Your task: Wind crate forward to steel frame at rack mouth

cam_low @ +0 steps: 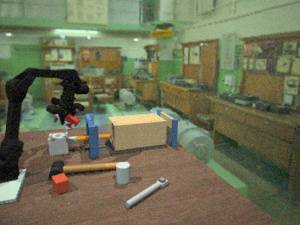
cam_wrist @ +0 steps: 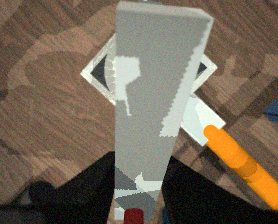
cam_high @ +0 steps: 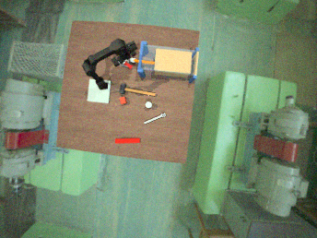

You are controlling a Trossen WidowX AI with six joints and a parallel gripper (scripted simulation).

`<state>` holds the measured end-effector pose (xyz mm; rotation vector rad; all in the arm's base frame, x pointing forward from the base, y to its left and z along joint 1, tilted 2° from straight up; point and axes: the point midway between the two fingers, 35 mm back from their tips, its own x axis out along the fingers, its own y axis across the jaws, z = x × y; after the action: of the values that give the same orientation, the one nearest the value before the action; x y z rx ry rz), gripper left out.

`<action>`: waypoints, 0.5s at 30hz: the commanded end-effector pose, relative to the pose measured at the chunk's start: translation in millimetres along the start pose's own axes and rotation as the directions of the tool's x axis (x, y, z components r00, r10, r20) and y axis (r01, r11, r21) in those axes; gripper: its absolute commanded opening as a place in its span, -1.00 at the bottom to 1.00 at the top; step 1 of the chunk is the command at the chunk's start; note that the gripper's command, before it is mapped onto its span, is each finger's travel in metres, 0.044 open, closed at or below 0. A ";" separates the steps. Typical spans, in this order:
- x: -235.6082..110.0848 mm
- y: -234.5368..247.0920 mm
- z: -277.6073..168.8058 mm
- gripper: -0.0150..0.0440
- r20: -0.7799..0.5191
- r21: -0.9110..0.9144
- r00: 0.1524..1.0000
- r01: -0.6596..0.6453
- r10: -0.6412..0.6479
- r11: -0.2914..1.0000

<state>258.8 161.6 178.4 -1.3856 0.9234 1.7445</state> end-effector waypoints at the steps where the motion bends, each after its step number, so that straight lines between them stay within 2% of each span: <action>1: -1.5 -0.1 1.8 -0.49 0.004 -0.023 1.000 0.001 -0.001 1.000; 6: -1.6 -0.2 2.0 -0.49 0.000 -0.024 1.000 0.001 -0.001 1.000; 11: -2.7 -2.1 6.3 -0.49 -0.102 -0.061 0.995 0.004 -0.010 0.998; 15: -4.3 -1.1 4.6 -0.49 -0.106 -0.063 0.994 0.007 -0.014 0.998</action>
<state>256.9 166.9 179.9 -1.5175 0.9230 1.7369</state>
